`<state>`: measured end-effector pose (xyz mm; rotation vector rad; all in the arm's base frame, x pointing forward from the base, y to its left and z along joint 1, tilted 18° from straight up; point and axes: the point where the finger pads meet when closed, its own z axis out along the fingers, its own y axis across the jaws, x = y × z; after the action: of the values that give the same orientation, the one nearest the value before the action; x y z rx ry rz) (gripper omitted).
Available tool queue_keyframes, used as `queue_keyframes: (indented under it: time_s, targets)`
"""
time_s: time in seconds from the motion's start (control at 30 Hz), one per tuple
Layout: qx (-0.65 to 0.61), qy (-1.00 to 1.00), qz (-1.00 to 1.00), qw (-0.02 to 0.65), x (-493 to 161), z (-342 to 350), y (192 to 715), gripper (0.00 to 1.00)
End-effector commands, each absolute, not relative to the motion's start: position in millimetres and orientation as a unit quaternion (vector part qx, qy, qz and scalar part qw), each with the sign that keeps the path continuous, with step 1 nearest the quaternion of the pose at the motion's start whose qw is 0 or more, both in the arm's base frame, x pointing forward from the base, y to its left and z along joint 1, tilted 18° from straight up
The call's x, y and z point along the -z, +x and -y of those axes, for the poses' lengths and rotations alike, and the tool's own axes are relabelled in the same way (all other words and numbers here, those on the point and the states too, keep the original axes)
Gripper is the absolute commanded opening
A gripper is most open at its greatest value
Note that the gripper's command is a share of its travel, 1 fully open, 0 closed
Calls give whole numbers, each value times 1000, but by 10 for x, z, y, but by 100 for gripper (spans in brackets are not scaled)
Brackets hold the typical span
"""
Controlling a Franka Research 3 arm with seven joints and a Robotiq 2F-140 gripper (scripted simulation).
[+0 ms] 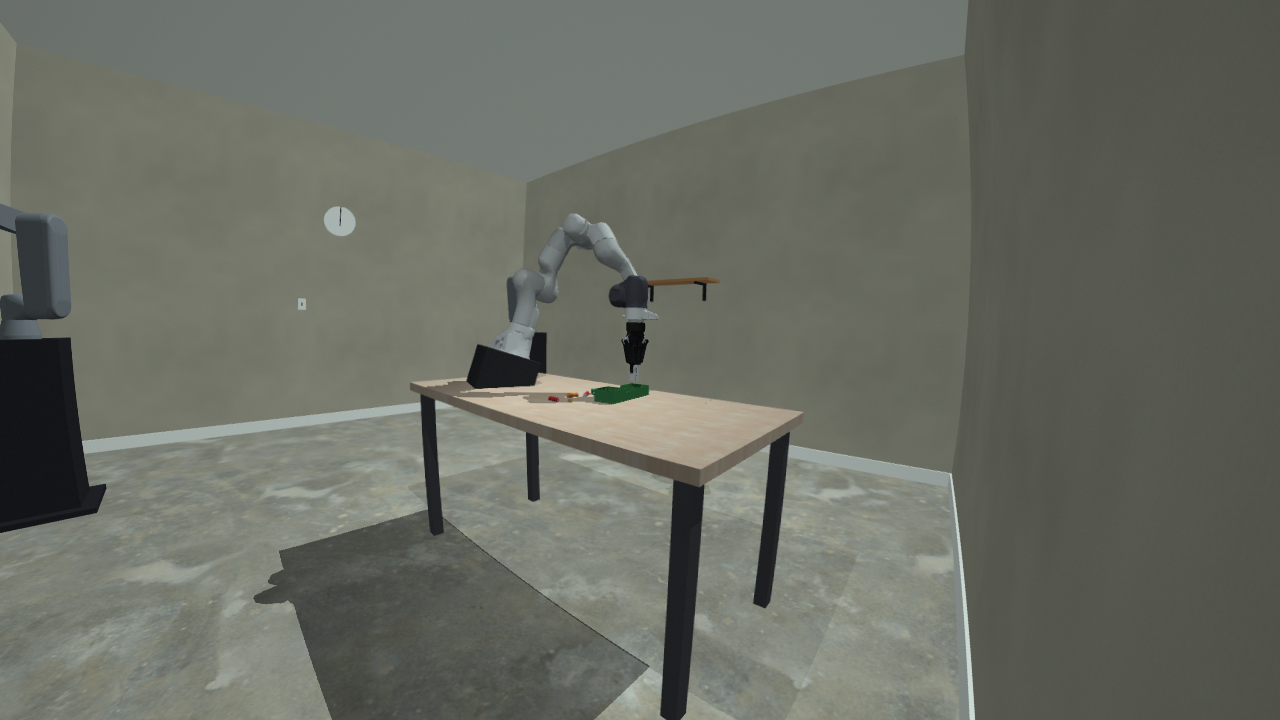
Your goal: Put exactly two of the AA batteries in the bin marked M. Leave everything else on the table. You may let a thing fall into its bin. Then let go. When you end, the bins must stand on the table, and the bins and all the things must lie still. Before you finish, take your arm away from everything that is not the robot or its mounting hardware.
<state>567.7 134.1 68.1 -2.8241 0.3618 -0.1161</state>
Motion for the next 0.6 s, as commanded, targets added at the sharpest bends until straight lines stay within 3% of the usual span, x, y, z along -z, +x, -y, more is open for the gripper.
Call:
queue_keyframes:
  time_s: [0.0, 0.57]
  targets:
    - [44, -979, -135, 146, -609, -1361, 5722, 5]
    - [44, -979, -135, 146, -297, -1451, 5763, 5]
